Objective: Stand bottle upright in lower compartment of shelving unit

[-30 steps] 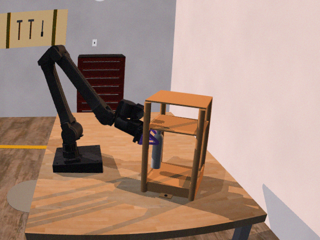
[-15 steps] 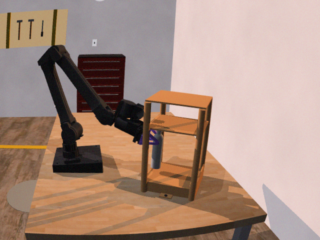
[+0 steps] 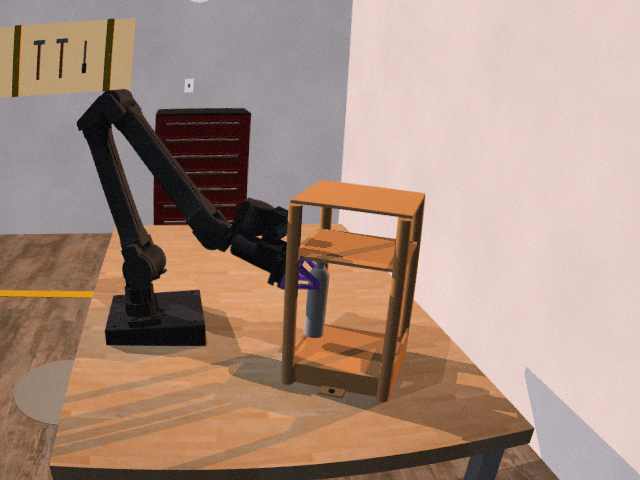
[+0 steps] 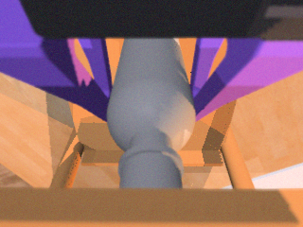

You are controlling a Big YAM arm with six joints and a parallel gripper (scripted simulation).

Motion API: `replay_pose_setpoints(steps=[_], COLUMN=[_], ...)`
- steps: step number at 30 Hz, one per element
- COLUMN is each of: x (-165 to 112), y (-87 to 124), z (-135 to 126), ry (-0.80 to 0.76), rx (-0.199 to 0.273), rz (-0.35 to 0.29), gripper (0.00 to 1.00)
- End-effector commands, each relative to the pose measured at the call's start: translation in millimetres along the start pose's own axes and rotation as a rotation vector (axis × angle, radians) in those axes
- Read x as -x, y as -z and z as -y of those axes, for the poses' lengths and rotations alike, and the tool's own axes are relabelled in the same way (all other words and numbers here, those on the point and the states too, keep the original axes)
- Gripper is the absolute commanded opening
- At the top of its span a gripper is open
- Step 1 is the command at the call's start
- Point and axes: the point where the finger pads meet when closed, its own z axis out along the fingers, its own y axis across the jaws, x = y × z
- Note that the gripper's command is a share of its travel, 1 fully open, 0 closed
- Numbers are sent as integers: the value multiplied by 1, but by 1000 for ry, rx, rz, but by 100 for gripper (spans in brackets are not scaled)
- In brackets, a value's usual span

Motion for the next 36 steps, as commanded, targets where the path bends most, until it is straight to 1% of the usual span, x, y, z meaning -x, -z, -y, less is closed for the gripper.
replay_pose_setpoints(steps=[1,18,29,36], x=[45,44,37,36], y=[-16,-16,-19,-19], z=[0,0,0,0], ry=[-12,-13,-13,-13], rx=[-4,-4,-3,-3], rz=[98,98,98,97], gripper=[28,28,28,28])
